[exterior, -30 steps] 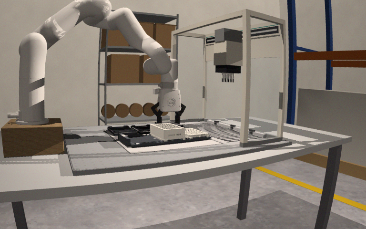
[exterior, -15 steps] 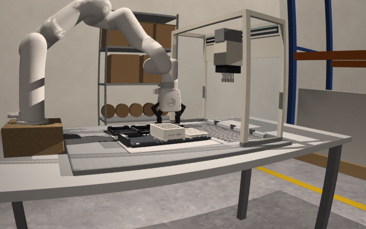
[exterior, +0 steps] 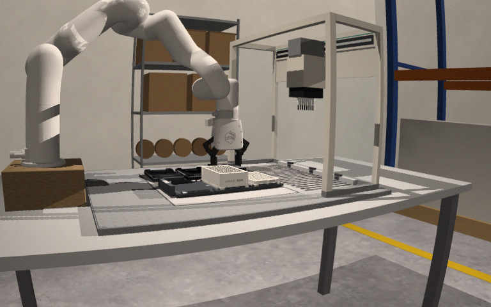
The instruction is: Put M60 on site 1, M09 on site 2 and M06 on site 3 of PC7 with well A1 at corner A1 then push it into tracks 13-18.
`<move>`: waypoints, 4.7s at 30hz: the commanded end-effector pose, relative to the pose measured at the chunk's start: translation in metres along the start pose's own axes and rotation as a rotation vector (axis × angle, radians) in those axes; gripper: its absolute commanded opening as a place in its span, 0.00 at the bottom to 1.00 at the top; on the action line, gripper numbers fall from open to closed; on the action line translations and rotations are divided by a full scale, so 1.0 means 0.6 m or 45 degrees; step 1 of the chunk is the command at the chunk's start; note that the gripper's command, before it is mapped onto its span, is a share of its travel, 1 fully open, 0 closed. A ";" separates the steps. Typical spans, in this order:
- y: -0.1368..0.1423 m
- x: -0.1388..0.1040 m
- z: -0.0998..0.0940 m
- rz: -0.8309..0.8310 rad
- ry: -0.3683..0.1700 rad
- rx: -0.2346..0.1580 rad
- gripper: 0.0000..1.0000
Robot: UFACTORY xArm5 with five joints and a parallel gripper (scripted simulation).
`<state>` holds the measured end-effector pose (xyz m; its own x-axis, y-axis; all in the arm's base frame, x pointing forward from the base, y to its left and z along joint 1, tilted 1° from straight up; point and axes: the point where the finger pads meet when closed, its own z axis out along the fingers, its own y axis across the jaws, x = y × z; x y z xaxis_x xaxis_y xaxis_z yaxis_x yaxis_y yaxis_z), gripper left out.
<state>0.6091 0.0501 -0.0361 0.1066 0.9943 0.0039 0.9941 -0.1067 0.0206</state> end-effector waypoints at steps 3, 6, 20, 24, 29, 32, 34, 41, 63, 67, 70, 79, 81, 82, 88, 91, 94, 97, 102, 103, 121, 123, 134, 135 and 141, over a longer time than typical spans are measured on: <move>0.003 0.001 -0.003 0.000 0.007 -0.005 0.00; 0.003 0.001 -0.003 0.000 0.007 -0.005 0.00; 0.003 0.001 -0.009 0.000 0.007 -0.005 0.00; 0.003 0.000 -0.012 0.000 0.007 -0.005 0.00; 0.003 0.000 -0.018 0.000 0.007 -0.005 0.00; 0.003 0.000 -0.021 0.000 0.007 -0.005 0.00; 0.003 0.000 -0.023 0.000 0.007 -0.005 0.00; 0.003 0.000 -0.029 0.000 0.007 -0.005 0.00; 0.003 0.000 -0.054 0.000 0.007 -0.005 0.00; 0.003 0.000 -0.065 0.000 0.007 -0.005 0.00; 0.003 0.000 -0.073 0.000 0.007 -0.005 0.00; 0.003 0.000 -0.092 0.000 0.007 -0.005 0.00; 0.003 0.000 -0.098 0.000 0.007 -0.005 0.00; 0.003 0.000 -0.101 0.000 0.007 -0.005 0.00; 0.003 0.000 -0.115 0.000 0.007 -0.005 0.00; 0.003 0.000 -0.120 0.000 0.007 -0.005 0.00; 0.003 0.000 -0.129 0.000 0.007 -0.005 0.00; 0.003 0.000 -0.137 0.000 0.007 -0.005 0.00; 0.003 0.000 -0.151 0.000 0.007 -0.005 0.00; 0.003 0.000 -0.154 0.000 0.007 -0.005 0.00; 0.003 0.000 -0.189 0.000 0.007 -0.005 0.00; 0.003 0.000 -0.189 0.000 0.007 -0.005 0.00; -0.028 -0.029 -0.188 -0.019 0.007 -0.005 0.00; -0.034 -0.035 -0.188 -0.019 0.007 -0.005 0.00; -0.058 -0.058 -0.188 -0.019 0.007 -0.005 0.00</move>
<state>0.5776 0.0266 0.0734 0.0940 0.9956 0.0019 0.9955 -0.0940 0.0139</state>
